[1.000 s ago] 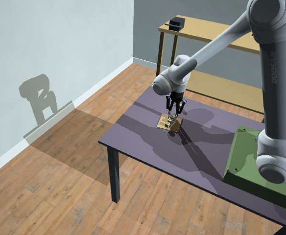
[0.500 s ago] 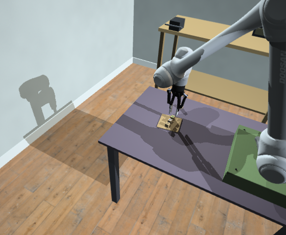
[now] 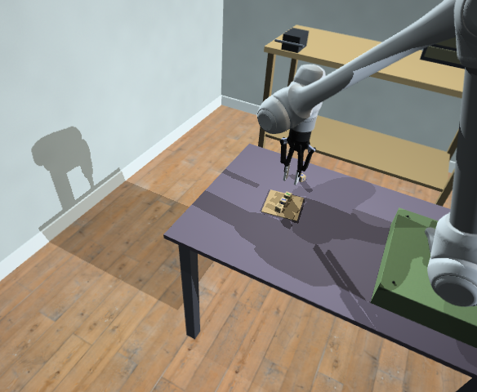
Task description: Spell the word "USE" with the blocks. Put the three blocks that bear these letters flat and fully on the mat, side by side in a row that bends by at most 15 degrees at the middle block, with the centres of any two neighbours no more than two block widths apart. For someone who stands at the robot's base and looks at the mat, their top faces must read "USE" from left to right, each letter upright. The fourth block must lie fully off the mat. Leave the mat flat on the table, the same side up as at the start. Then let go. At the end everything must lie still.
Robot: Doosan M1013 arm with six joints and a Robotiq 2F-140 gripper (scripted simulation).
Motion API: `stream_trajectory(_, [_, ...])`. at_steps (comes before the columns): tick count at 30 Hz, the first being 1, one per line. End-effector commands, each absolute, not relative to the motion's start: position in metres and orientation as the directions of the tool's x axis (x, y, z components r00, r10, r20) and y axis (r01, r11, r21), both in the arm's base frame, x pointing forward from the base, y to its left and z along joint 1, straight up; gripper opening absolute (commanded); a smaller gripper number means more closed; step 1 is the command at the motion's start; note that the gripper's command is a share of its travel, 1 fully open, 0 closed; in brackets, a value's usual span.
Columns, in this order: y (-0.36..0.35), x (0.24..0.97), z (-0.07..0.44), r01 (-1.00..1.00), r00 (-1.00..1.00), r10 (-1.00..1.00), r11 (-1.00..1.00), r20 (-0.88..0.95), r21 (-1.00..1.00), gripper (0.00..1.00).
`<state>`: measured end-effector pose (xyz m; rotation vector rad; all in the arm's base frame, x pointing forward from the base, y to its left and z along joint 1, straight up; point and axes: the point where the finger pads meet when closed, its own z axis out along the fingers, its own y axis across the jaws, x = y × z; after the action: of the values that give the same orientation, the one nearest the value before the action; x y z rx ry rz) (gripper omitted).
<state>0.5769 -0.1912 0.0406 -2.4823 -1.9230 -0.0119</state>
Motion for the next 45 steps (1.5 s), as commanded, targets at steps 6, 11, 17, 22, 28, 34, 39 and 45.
stream_trajectory(6, [-0.191, 0.577, 0.041, 0.968, 0.25, 0.968, -0.25, 0.007, 0.004, 1.0])
stream_trajectory(11, [-0.191, 0.577, 0.041, 0.968, 0.25, 0.968, -0.25, 0.007, 0.004, 1.0])
stream_trajectory(17, [-0.191, 0.577, 0.041, 0.968, 0.25, 0.968, -0.25, 0.007, 0.004, 1.0])
stream_trajectory(22, [-0.191, 0.577, 0.041, 0.968, 0.25, 0.968, -0.25, 0.007, 0.004, 1.0])
stream_trajectory(28, [-0.191, 0.577, 0.049, 0.968, 0.25, 0.968, -0.25, 0.007, 0.004, 1.0])
stream_trajectory(34, [-0.191, 0.577, 0.062, 0.968, 0.25, 0.968, -0.25, 0.007, 0.004, 1.0])
stream_trajectory(39, [-0.191, 0.577, 0.084, 0.968, 0.25, 0.968, -0.25, 0.007, 0.004, 1.0])
stream_trajectory(45, [-0.192, 0.577, 0.106, 0.968, 0.25, 0.968, -0.25, 0.007, 0.004, 1.0])
